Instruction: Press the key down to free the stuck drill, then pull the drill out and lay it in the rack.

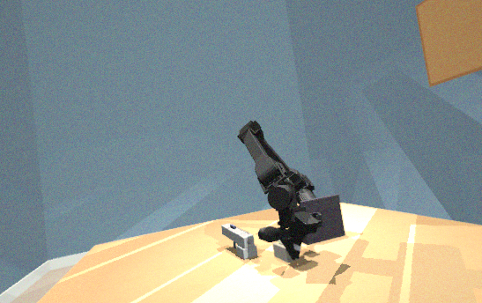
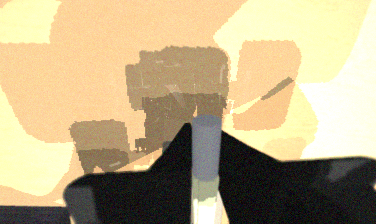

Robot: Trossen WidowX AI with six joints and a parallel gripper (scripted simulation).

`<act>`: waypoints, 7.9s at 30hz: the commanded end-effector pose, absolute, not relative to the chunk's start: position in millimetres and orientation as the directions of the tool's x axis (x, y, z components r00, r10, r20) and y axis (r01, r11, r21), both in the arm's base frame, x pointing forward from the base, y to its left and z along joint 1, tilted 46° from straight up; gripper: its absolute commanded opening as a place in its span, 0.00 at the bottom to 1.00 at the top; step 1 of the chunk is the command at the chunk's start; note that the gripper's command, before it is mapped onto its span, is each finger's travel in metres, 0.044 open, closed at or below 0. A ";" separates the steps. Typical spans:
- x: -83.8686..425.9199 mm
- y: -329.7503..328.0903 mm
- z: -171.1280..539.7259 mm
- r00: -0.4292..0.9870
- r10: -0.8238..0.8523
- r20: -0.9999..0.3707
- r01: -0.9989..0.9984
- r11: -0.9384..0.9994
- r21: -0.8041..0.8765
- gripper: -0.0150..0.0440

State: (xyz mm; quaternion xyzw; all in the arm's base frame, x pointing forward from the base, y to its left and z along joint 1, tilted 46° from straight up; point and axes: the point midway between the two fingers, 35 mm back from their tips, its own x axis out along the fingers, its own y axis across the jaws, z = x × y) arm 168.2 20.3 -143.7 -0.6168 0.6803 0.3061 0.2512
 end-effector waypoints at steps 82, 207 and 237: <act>162.6 13.4 -146.0 -0.124 -0.695 -0.709 -0.991 0.054 0.120 0.25; 167.6 19.6 -144.8 -0.108 -0.684 -0.722 -0.994 0.049 0.103 0.30; 171.4 59.2 -103.5 -0.124 -0.692 -0.711 -0.991 0.054 0.121 1.00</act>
